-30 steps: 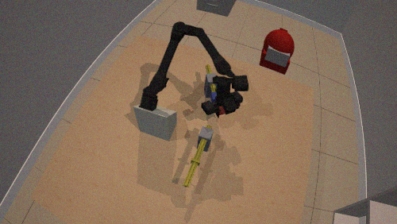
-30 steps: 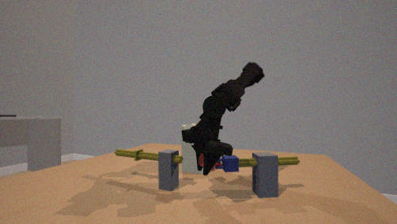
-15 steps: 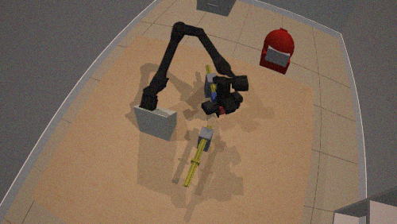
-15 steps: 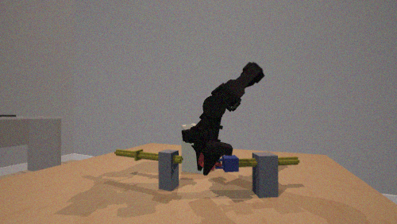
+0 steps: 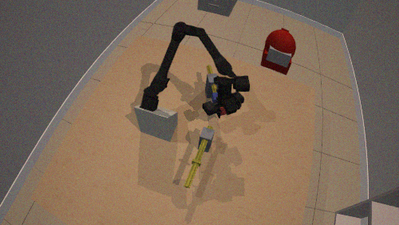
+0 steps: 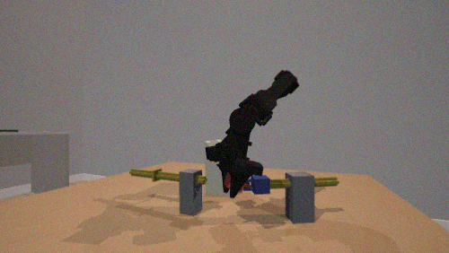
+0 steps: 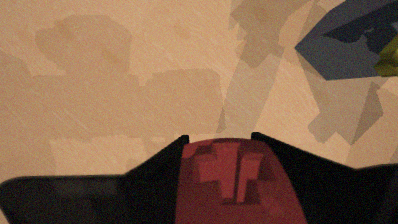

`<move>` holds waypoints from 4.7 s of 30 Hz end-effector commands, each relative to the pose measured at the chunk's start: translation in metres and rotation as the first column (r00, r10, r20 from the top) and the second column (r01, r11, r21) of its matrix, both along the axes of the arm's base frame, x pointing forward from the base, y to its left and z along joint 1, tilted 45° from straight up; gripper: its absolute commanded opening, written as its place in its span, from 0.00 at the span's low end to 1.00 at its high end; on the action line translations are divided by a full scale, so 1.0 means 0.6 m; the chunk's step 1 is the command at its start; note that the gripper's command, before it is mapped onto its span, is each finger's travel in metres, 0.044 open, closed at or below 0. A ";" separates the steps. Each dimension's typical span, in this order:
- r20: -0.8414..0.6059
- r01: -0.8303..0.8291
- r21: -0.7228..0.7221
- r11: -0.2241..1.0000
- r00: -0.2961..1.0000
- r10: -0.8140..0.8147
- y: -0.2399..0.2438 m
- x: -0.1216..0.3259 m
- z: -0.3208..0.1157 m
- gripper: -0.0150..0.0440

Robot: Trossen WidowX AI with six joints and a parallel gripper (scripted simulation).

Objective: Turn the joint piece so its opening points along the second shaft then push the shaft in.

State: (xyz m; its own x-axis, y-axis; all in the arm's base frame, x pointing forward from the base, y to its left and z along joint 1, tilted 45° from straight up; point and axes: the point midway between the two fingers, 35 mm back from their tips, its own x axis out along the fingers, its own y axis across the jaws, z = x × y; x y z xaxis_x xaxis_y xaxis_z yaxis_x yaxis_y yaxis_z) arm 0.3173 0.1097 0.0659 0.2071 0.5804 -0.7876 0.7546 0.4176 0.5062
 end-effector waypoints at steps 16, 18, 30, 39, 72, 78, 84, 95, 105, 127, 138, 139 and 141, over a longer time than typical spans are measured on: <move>0.000 0.000 0.000 1.000 1.000 0.000 0.000 0.000 0.000 0.50; 0.000 0.000 0.000 1.000 1.000 0.000 0.000 0.000 0.000 0.50; 0.000 0.000 0.000 1.000 1.000 0.000 0.000 0.000 0.000 0.25; -0.109 0.056 0.053 0.997 0.993 -0.050 -0.001 -0.006 -0.009 0.25; -0.502 0.367 0.228 0.902 0.838 -0.214 0.004 -0.039 -0.035 0.25; -0.566 0.434 0.250 0.865 0.791 -0.234 0.006 -0.046 -0.038 0.25; -0.620 0.498 0.266 0.825 0.744 -0.248 0.010 -0.052 -0.041 0.25; -0.618 0.499 0.269 0.824 0.745 -0.249 0.010 -0.052 -0.041 0.25; -0.618 0.499 0.269 0.824 0.745 -0.249 0.010 -0.052 -0.041 0.30; -0.618 0.499 0.269 0.824 0.745 -0.249 0.010 -0.052 -0.041 1.00; -0.607 0.502 0.194 0.843 0.737 -0.298 0.006 -0.050 -0.036 1.00; -0.601 0.502 0.164 0.849 0.733 -0.318 0.004 -0.050 -0.034 1.00; -0.585 0.504 0.102 0.858 0.728 -0.358 -0.001 -0.050 -0.028 1.00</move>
State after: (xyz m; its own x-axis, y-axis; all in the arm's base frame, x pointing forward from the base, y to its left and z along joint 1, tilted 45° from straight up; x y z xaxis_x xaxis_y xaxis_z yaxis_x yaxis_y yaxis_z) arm 0.2847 0.1124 0.0421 0.0750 0.7669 -0.6373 0.9954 -0.0961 0.0015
